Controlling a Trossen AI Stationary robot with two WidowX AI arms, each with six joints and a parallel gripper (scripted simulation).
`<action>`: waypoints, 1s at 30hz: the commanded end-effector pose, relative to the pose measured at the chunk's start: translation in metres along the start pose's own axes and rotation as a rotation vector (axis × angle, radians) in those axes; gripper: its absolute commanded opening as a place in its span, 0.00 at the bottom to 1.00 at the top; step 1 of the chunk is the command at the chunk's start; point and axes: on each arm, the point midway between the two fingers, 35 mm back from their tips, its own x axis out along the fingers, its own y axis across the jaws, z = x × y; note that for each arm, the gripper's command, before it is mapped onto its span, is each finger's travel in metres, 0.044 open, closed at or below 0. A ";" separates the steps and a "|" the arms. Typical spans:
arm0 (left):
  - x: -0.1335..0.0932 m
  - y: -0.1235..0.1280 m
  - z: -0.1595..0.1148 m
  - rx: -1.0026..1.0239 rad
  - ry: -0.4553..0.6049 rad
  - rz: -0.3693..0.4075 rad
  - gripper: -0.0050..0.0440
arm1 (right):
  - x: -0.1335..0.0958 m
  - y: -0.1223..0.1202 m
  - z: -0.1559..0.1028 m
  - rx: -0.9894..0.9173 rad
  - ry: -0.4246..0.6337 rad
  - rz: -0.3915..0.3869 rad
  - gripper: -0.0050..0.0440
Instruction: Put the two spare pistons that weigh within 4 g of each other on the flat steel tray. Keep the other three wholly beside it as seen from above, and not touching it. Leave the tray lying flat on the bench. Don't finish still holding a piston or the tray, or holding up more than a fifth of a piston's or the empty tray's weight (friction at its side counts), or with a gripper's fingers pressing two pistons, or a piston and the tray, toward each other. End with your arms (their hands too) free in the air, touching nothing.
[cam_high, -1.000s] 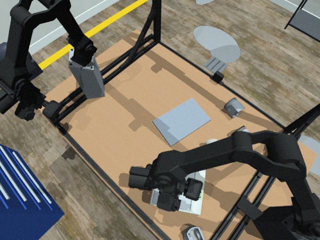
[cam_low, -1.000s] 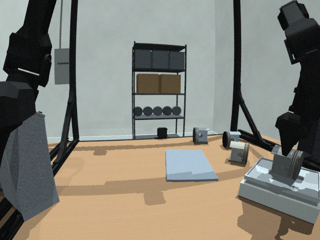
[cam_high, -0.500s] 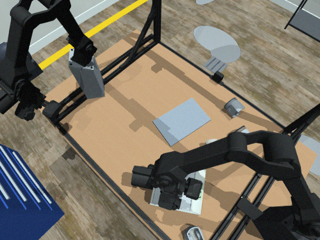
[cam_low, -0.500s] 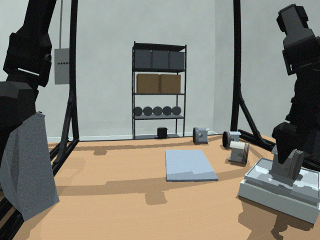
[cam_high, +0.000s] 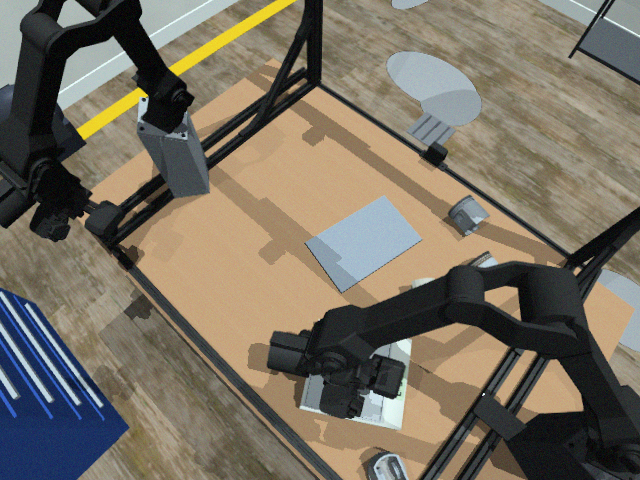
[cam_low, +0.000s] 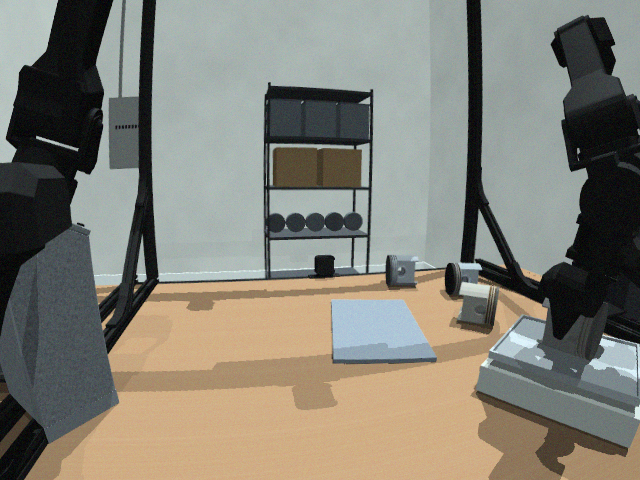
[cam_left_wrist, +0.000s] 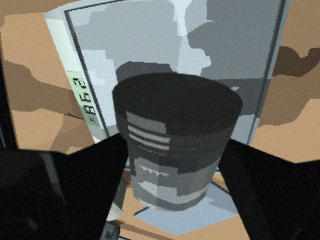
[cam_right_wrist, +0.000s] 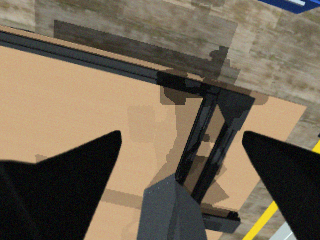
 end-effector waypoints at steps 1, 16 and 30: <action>0.007 0.004 0.002 -0.011 0.000 0.016 0.43 | 0.000 0.000 0.000 0.000 0.001 0.001 1.00; 0.007 0.004 0.002 -0.011 0.000 0.016 0.43 | 0.000 0.000 0.000 0.000 0.001 0.001 1.00; 0.000 0.005 0.001 -0.011 0.000 0.016 0.43 | 0.000 0.000 0.000 0.000 0.001 0.001 1.00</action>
